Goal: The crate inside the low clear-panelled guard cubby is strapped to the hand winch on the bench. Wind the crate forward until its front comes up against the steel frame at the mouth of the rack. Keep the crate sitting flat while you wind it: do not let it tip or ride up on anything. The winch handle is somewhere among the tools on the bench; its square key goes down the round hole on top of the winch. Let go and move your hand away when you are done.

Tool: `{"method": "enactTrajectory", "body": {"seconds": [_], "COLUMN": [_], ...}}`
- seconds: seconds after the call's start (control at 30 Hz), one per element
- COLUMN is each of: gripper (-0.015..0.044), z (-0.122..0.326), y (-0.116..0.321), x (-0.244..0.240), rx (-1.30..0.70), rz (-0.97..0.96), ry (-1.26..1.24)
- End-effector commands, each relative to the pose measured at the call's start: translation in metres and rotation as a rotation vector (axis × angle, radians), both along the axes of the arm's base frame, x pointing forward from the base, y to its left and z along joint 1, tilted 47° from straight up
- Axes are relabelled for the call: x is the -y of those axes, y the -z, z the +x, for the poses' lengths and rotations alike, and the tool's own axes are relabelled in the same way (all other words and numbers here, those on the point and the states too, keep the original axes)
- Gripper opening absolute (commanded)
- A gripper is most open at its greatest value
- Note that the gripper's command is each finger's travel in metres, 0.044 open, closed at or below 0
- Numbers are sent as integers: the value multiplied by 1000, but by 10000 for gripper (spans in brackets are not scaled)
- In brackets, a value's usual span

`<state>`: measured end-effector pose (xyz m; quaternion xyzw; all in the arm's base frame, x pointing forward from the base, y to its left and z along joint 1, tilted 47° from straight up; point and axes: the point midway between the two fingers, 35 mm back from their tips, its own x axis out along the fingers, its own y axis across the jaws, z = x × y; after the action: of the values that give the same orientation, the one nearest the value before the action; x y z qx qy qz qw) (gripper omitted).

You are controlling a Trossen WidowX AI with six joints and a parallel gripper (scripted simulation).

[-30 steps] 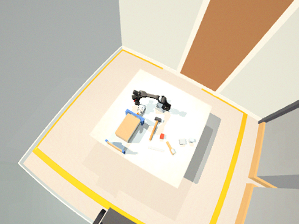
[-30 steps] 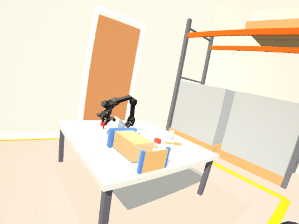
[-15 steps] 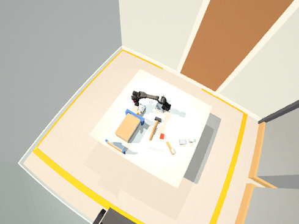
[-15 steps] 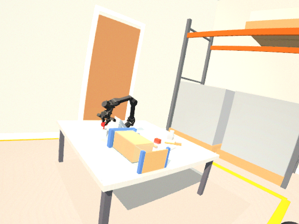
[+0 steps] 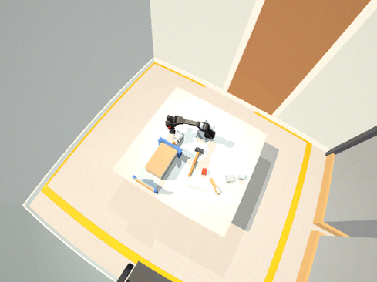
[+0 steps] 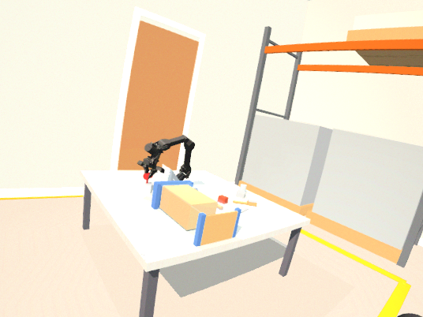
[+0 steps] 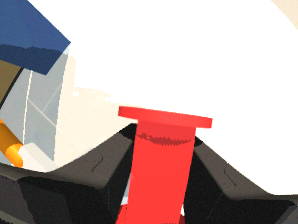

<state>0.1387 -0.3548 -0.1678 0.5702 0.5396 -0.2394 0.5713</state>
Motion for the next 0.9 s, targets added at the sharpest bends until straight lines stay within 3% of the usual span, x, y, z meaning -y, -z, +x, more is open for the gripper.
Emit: {"method": "enactTrajectory", "body": {"seconds": [0.0, 0.87], "gripper": [0, 0], "z": [29, 63], "y": [-5, -20], "x": [-3, -10], "rx": [61, 63], "rz": [0, 1], "ry": [-21, -21]}}
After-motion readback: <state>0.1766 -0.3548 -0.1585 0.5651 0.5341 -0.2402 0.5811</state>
